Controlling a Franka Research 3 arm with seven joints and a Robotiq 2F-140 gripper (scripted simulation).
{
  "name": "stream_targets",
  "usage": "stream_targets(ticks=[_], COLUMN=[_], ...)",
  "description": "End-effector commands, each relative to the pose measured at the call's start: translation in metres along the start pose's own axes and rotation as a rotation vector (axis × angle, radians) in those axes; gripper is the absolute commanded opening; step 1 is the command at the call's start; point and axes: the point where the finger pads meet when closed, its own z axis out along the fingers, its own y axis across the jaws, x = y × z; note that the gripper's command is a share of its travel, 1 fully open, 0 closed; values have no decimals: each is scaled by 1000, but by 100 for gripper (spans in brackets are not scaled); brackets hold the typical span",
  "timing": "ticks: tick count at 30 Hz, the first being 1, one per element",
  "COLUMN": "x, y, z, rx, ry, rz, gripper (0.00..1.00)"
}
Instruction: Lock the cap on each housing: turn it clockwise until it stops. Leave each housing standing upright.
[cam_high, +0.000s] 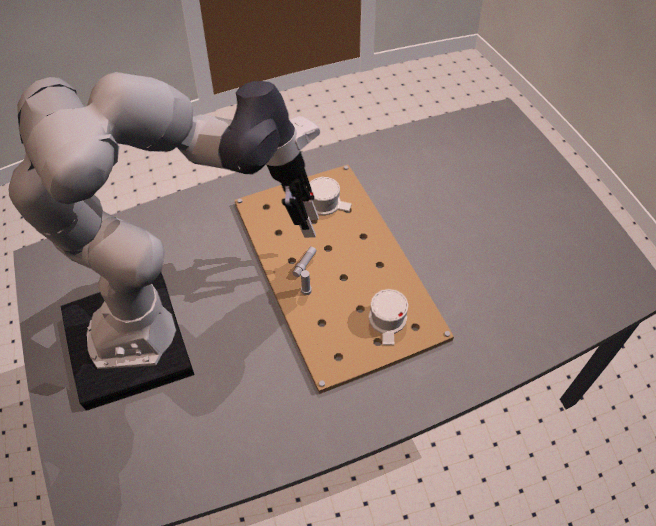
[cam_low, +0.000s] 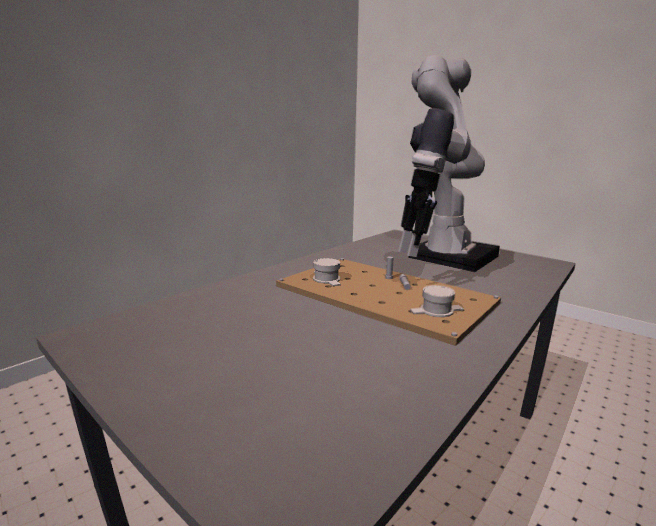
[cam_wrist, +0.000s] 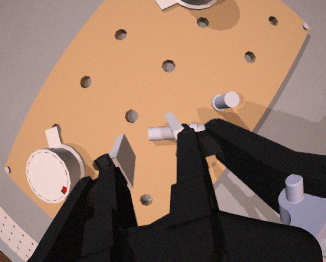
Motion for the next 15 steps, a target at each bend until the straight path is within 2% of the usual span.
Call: stream_targets(ticks=[1,5,6,15], x=[0,0,0,-2], y=[-1,-1,-1,-1], z=[0,1,2,9], rx=[24,29,33,53], ry=[-48,-53,-59,-87], rz=[-274,-322,-386,-597], gripper=[36,36,36,36])
